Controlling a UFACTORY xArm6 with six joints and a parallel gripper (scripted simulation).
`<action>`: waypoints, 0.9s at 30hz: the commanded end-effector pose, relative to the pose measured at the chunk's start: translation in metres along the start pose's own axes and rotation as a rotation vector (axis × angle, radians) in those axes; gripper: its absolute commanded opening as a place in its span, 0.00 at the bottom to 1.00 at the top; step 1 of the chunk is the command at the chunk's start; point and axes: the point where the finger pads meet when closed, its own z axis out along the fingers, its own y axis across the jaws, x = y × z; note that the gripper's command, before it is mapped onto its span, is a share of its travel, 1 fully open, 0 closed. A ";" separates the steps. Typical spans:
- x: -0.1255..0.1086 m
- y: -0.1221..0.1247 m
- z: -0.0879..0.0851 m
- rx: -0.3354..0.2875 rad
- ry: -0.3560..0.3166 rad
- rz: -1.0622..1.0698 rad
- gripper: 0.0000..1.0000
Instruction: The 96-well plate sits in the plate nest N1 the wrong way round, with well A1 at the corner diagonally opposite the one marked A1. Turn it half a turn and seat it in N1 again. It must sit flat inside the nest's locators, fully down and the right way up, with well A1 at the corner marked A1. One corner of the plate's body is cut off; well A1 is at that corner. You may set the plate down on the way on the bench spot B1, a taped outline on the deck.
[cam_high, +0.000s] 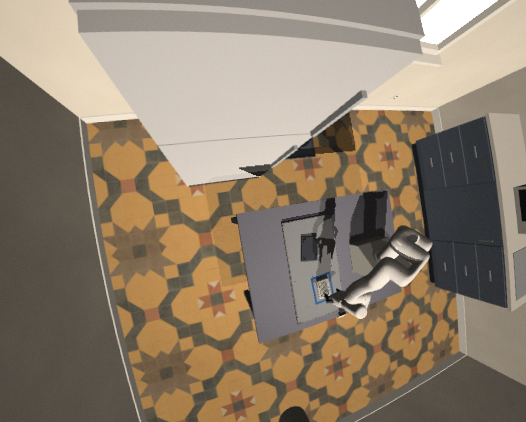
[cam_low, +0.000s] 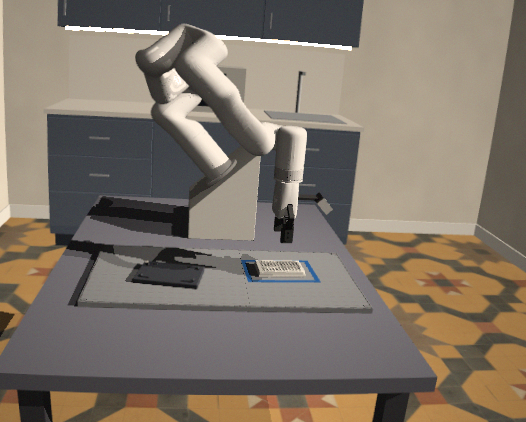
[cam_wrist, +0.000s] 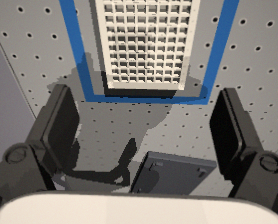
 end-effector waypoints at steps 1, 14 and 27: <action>0.000 0.001 -0.001 -0.003 0.002 0.001 1.00; 0.000 0.001 -0.002 -0.003 0.003 0.334 1.00; 0.000 0.001 -0.002 -0.002 0.003 0.701 1.00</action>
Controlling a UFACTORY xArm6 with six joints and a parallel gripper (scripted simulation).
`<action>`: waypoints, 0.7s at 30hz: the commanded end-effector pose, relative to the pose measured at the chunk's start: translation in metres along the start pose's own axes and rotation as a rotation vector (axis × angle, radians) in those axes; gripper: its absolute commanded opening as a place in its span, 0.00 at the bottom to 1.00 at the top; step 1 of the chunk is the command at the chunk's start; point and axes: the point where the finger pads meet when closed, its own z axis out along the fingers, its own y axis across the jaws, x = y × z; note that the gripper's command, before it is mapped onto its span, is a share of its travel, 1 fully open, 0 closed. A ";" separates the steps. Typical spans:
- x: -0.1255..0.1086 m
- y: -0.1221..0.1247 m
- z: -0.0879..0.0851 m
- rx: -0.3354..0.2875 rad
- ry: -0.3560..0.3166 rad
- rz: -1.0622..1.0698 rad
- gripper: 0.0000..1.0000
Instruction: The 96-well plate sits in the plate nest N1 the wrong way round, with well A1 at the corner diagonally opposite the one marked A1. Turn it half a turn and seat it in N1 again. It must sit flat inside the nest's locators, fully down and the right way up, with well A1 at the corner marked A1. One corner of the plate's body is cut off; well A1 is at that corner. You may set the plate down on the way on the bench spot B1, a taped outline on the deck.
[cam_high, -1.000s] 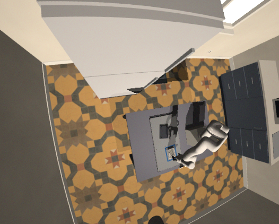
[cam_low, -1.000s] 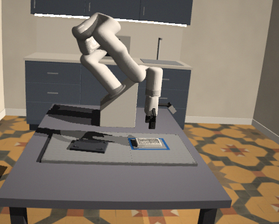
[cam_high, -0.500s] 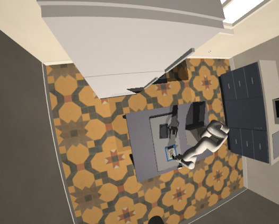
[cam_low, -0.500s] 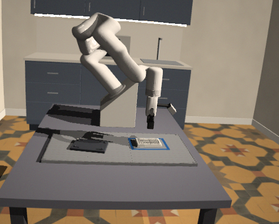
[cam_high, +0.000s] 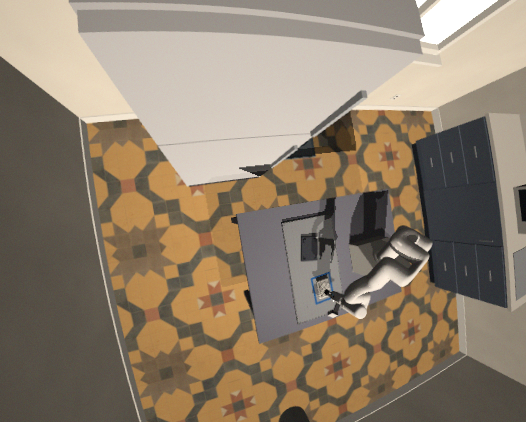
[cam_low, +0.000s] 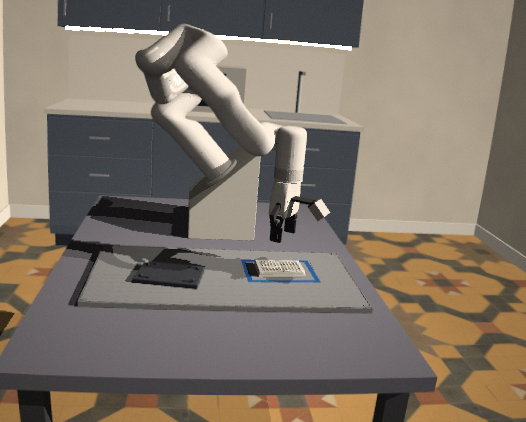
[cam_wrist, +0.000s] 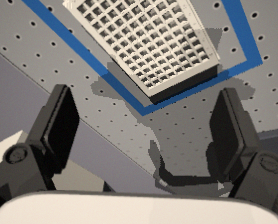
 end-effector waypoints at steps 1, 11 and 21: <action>0.001 0.001 -0.001 -0.012 0.008 0.113 1.00; 0.001 0.001 -0.001 -0.010 0.010 0.447 1.00; 0.001 0.001 -0.001 -0.009 0.012 0.713 1.00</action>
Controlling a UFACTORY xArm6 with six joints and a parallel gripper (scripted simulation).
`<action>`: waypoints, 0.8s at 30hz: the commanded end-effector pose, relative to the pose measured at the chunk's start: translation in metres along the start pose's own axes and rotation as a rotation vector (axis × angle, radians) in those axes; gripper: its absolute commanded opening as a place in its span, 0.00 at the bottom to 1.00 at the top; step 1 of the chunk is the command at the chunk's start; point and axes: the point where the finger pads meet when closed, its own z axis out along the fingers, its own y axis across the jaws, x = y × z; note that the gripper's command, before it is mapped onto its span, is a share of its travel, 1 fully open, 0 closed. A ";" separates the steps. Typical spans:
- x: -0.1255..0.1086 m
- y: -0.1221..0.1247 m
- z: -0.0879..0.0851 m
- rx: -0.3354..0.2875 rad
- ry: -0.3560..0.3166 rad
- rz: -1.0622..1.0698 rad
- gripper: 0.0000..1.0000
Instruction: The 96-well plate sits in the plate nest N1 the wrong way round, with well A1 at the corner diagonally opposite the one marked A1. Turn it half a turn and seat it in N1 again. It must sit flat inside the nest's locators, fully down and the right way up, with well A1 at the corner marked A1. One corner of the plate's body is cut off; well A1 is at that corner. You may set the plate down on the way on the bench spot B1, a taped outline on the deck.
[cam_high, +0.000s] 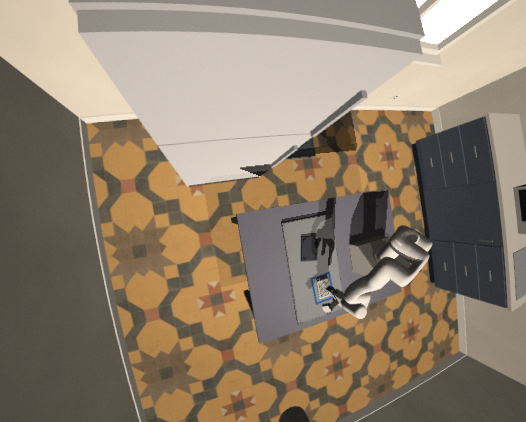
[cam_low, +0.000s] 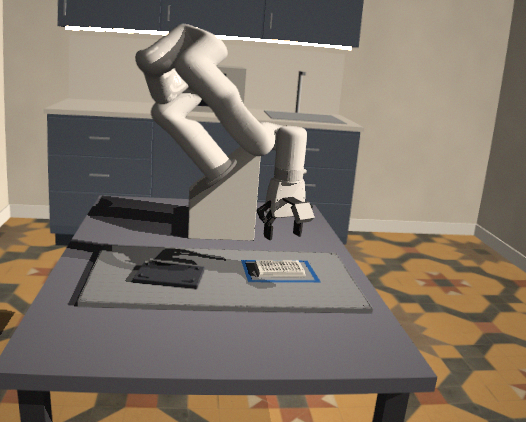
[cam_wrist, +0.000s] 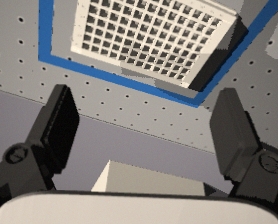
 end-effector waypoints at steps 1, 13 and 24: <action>0.001 0.000 -0.001 -0.003 0.011 0.152 1.00; 0.001 0.000 0.004 -0.002 0.011 0.390 1.00; 0.002 0.000 0.009 0.000 0.012 0.756 1.00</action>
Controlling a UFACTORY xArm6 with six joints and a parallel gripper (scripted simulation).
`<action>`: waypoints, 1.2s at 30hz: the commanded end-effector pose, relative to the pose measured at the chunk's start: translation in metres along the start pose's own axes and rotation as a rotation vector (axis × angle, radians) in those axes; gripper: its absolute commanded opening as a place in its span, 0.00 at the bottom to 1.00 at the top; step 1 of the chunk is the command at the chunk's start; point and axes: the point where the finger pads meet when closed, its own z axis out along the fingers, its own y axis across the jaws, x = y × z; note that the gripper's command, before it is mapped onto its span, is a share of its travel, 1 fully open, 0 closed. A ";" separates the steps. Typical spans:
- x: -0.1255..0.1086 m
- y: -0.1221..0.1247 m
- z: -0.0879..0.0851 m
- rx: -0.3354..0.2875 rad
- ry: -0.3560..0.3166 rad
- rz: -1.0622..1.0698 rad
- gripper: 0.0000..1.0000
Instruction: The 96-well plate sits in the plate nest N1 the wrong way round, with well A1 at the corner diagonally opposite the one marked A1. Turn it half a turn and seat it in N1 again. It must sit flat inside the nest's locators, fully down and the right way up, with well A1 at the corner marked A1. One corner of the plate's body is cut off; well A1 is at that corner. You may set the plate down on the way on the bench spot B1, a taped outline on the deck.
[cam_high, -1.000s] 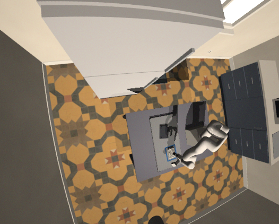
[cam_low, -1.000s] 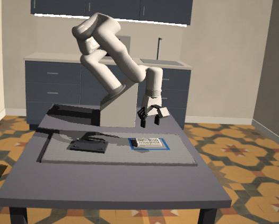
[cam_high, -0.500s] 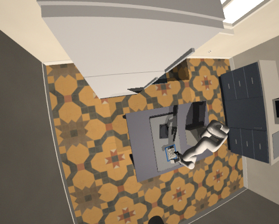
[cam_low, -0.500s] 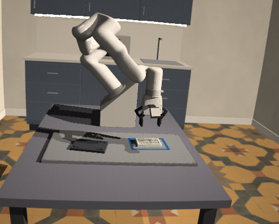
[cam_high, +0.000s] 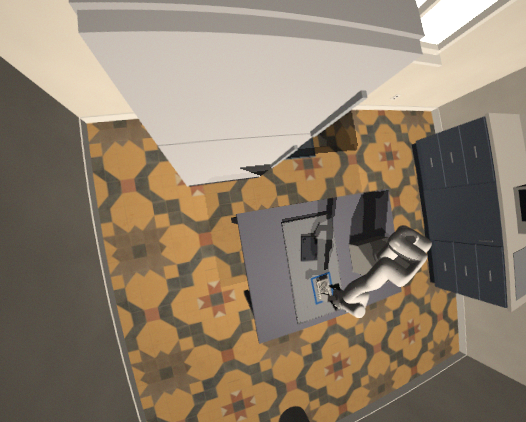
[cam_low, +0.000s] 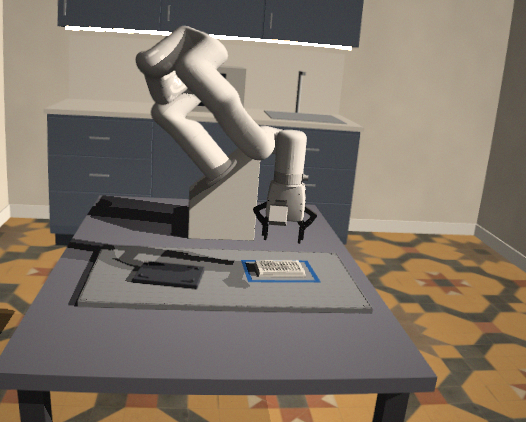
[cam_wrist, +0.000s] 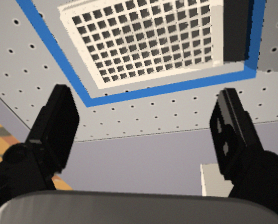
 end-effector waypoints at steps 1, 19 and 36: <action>0.001 -0.001 -0.001 0.004 0.013 0.165 1.00; 0.001 -0.001 -0.001 0.007 0.011 0.699 1.00; 0.001 -0.001 -0.001 0.010 0.010 1.199 1.00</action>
